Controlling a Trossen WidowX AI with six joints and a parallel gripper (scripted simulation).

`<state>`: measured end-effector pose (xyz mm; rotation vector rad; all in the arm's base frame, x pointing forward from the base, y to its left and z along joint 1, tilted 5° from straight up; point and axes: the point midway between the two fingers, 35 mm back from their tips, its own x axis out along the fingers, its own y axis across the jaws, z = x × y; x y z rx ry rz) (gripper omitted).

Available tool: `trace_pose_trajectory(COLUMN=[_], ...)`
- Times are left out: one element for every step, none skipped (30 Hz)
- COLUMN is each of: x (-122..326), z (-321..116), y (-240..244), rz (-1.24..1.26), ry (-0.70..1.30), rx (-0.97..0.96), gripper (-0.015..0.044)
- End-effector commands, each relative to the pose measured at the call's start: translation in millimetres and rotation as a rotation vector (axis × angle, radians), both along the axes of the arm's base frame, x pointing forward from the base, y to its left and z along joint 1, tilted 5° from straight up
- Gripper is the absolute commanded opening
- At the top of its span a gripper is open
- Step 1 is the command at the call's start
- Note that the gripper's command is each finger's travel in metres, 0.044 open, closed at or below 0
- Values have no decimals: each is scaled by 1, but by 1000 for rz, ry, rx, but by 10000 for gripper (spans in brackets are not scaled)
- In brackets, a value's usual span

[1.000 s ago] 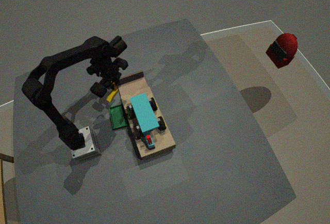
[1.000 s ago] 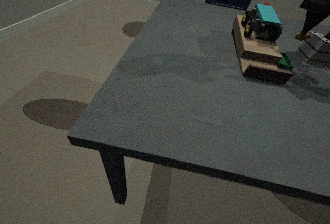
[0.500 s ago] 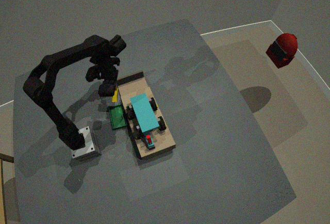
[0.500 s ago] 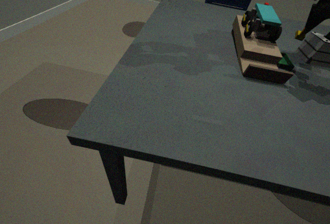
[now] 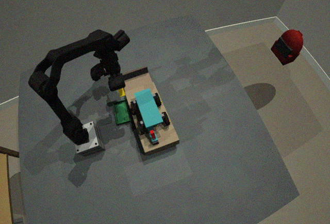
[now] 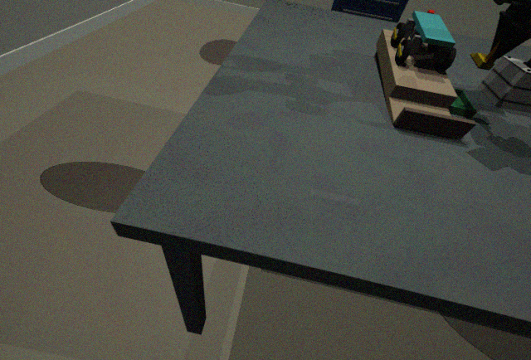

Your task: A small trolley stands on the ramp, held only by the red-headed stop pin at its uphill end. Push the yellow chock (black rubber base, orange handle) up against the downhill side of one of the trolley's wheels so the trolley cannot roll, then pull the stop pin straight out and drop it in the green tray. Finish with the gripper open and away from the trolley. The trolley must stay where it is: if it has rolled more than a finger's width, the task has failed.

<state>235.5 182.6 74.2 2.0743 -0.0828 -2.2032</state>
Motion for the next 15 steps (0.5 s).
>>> trace_pose_trajectory(x=[3,6,9,13,15,18,20,22,24,26,28,28,28,28,27], z=[-1,-2,-2,-3,-4,-5,-5,-6,-6,-7,-7,-8,-8,-8,-9], y=[0,1,1,1,2,2,2,2,2,2,2,2,2,2,2], rz=[17,17,17,17,17,17,17,17,17,17,17,17,17,17,17], ry=[1,1,0,0,0,-1,-1,-1,-1,-1,-1,-1,-1,-1,-1], rx=[-4,-4,-4,-4,-4,-4,-4,-4,-4,-4,-4,-4,-4,-4,-4], gripper=[0,0,0,0,0,0,0,0,0,0,0,0,0,0,0])
